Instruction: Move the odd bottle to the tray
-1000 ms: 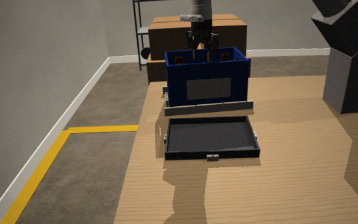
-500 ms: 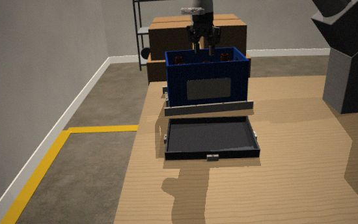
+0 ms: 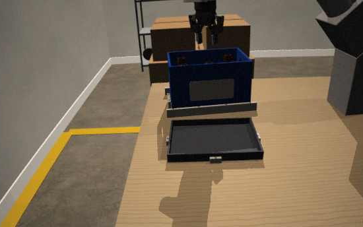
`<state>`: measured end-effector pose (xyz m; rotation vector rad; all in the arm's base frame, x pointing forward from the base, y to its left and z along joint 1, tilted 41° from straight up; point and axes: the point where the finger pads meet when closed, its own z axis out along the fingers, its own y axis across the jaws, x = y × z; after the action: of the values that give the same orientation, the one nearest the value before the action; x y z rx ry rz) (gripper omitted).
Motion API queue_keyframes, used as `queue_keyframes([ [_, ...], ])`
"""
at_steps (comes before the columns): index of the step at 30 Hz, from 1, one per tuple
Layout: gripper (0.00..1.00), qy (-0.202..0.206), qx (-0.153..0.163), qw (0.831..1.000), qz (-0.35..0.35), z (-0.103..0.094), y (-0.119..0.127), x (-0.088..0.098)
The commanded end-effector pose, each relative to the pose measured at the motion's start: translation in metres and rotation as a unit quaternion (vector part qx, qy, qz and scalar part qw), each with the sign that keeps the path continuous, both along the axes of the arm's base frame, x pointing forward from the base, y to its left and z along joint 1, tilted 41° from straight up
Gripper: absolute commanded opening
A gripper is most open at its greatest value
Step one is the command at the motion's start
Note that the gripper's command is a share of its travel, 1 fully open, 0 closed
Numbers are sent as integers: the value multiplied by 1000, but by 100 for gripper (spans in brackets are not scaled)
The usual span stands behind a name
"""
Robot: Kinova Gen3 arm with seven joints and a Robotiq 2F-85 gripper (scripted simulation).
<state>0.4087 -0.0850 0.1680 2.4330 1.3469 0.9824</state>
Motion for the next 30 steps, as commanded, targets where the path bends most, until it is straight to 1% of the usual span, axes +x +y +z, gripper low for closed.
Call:
queue_keyframes([
  [1,64,-10,-2,1000,-3,13,-3,-1],
  [11,64,-10,-2,1000,-3,20,-5,-8],
  [18,64,-10,-2,1000,-3,22,-5,-9],
  [19,0,-10,-2,1000,-3,22,-5,-9],
  [30,0,-10,-2,1000,-3,22,-5,-9],
])
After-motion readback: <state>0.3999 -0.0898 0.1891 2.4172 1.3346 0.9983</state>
